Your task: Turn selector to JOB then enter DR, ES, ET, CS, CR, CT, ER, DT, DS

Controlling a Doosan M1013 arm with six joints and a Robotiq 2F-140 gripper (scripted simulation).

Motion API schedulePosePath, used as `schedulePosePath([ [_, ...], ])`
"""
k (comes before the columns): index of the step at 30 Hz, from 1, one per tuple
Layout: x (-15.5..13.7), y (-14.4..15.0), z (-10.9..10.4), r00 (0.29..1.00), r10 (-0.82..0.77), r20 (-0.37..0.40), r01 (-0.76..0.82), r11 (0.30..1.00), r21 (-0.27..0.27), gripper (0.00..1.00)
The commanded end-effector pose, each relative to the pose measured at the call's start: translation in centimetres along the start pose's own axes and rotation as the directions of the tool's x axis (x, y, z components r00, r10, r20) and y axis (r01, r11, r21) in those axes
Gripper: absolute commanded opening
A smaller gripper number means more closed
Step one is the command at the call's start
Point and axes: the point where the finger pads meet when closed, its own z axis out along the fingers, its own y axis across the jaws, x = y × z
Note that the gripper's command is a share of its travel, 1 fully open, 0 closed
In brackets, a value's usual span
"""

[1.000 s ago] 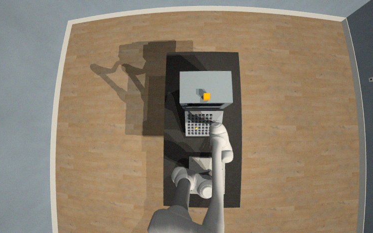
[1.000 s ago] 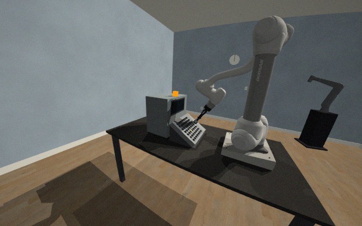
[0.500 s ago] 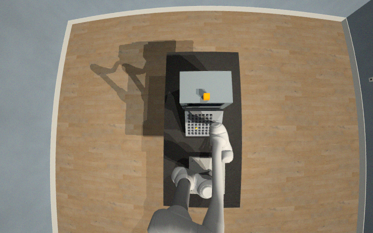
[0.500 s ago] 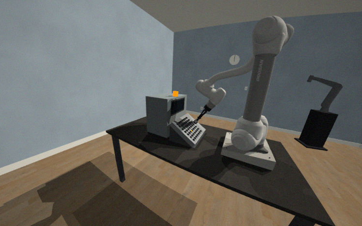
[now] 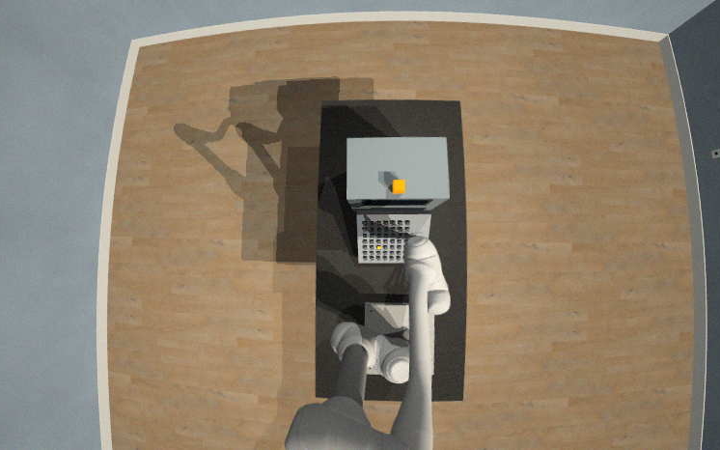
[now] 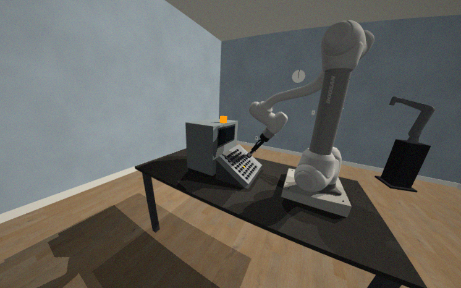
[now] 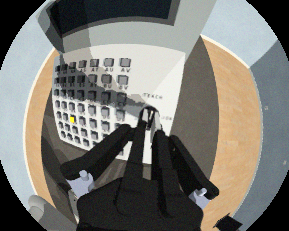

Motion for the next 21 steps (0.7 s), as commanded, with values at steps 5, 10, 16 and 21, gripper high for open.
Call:
schedulePosePath([
  [5,0.00,0.00,0.00,0.992,0.128,0.000,-0.128,0.992,0.000,0.00],
  [10,0.00,0.00,0.00,0.974,0.226,0.000,-0.226,0.974,0.000,0.00],
  [16,0.00,0.00,0.00,0.931,0.364,0.000,-0.364,0.931,0.000,0.00],
  [21,0.00,0.00,0.00,0.861,0.508,0.000,-0.508,0.861,0.000,0.00],
])
